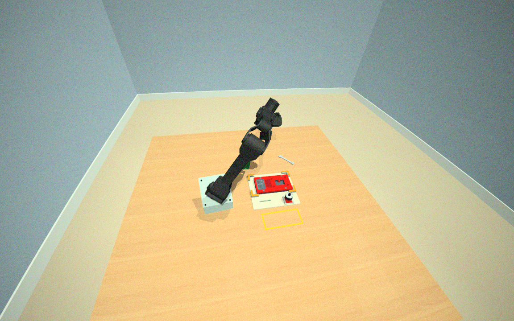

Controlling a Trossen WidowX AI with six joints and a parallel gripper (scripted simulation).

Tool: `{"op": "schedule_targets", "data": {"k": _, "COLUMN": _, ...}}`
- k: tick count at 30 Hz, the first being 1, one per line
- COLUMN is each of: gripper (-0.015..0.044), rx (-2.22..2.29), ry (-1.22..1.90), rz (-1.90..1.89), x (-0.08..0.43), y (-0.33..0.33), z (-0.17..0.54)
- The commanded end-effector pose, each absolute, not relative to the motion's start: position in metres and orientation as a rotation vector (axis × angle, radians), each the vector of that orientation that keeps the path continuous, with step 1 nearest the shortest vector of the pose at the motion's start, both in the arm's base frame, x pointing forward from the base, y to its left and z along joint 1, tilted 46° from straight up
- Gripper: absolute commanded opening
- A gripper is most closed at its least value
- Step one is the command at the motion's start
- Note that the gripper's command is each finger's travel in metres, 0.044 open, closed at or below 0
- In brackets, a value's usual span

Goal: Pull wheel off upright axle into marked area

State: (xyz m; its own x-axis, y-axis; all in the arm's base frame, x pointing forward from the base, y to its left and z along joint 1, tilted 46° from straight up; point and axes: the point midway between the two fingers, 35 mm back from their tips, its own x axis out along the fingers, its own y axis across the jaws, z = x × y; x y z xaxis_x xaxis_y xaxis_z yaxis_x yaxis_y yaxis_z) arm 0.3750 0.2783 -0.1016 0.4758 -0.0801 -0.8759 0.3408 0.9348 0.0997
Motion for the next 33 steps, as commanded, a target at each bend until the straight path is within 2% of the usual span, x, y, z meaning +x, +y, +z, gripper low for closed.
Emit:
{"op": "schedule_targets", "data": {"k": 1, "gripper": 0.03, "rx": 0.164, "ry": 1.054, "rz": -0.349, "x": 0.391, "y": 0.231, "z": -0.079}}
{"op": "schedule_targets", "data": {"k": 10, "gripper": 0.03, "rx": -0.149, "ry": 1.173, "rz": -0.576, "x": 0.401, "y": 0.097, "z": -0.016}}
{"op": "schedule_targets", "data": {"k": 20, "gripper": 0.03, "rx": -0.469, "ry": 1.43, "rz": -0.744, "x": 0.362, "y": -0.036, "z": 0.065}}
{"op": "schedule_targets", "data": {"k": 33, "gripper": 0.03, "rx": -0.489, "ry": 1.452, "rz": -0.751, "x": 0.356, "y": -0.05, "z": 0.077}}
